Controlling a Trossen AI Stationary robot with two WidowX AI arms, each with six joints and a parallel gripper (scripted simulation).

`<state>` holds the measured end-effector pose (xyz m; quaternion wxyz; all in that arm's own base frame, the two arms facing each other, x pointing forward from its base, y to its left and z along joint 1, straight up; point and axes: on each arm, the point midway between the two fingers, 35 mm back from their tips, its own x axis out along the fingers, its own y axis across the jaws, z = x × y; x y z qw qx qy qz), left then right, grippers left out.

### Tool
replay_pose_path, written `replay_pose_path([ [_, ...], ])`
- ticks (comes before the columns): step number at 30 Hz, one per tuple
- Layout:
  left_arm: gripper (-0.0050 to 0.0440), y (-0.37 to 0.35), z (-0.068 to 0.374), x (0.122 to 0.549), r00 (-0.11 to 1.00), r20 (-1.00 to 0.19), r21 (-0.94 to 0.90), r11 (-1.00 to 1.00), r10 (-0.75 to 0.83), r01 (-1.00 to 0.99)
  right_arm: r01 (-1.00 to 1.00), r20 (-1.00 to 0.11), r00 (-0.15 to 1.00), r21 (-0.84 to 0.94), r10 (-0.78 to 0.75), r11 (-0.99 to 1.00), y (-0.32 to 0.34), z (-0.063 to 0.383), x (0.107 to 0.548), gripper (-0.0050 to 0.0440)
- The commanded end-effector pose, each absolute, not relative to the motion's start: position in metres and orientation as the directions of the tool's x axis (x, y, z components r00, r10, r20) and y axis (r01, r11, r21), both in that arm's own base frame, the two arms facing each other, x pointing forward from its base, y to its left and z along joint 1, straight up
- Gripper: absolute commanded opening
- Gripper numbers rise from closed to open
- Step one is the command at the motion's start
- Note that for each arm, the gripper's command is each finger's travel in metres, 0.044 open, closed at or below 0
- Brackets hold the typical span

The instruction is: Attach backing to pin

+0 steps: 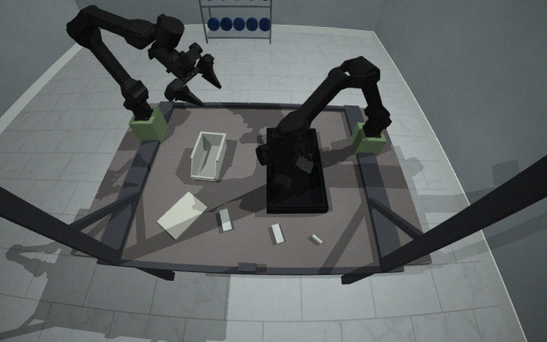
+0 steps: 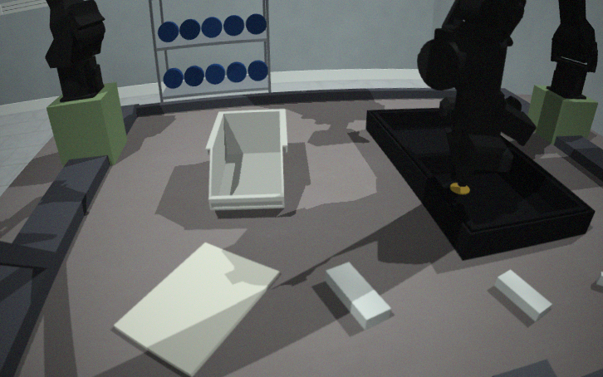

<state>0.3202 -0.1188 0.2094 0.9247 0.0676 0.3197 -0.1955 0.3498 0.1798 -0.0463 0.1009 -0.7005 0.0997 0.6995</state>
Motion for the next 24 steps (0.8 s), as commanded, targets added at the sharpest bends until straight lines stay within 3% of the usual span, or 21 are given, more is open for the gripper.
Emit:
replay_pose_path([
  [1, 0.044, -0.119, 0.218, 0.321, 0.732, -0.599, 0.002, 0.914, -0.324, 0.406, -0.283, -1.0, 0.002, -0.003, 0.002, -0.959, 0.18, -0.048, 0.349, -0.005],
  [24, 0.044, -0.119, 0.218, 0.321, 0.732, -0.599, 0.002, 0.914, -0.324, 0.406, -0.283, -1.0, -0.008, 0.018, -0.017, -0.959, 0.18, -0.061, 0.349, -0.005],
])
